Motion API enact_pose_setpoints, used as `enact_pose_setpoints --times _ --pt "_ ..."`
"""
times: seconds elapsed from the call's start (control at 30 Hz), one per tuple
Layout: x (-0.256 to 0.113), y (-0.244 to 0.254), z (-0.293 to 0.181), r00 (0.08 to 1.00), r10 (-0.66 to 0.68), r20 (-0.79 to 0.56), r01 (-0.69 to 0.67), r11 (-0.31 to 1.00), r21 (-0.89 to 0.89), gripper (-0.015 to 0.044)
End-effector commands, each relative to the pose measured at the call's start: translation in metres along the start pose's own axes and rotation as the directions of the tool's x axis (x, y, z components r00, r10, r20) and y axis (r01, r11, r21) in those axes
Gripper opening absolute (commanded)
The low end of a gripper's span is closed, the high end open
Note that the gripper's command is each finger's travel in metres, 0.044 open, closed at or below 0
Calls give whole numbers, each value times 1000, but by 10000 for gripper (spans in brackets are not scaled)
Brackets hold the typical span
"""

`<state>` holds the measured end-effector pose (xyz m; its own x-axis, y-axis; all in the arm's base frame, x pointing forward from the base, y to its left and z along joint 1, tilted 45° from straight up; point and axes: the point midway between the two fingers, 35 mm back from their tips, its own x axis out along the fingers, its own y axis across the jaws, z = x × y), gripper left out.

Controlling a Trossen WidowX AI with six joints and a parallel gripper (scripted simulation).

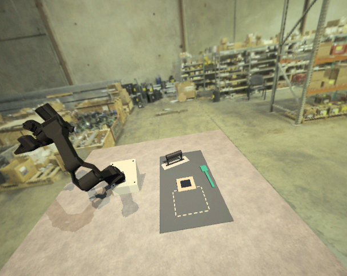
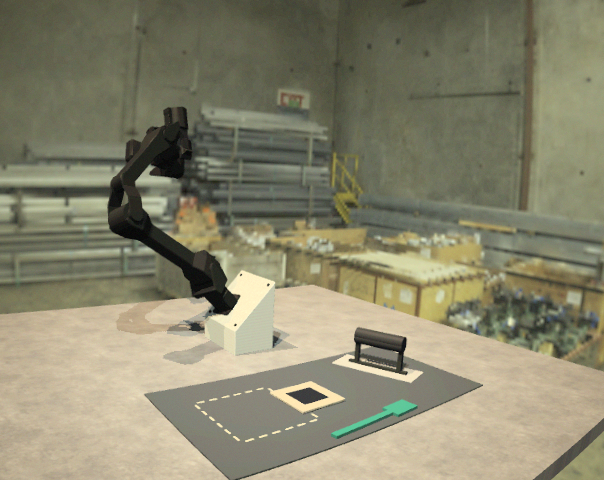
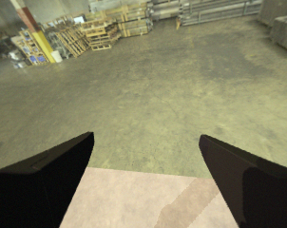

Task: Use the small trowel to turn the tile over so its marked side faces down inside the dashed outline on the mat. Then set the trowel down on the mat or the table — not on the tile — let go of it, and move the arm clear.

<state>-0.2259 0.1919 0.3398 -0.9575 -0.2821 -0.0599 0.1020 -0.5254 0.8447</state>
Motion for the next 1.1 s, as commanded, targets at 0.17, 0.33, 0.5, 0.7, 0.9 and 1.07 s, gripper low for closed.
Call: enact_pose_setpoints --times 0.17,0.33,0.5,0.7,0.9,1.07 --pt "0 0 0 1000 0 0 0 1000 0 243" --pt "0 0 0 1000 -1 0 1 1000 0 111" --pt "0 0 0 1000 -1 0 1 1000 0 100" --pt "0 0 0 1000 0 0 0 1000 0 74" --pt "0 0 0 1000 0 0 0 1000 0 0" --pt "0 0 0 1000 0 0 0 1000 0 0"
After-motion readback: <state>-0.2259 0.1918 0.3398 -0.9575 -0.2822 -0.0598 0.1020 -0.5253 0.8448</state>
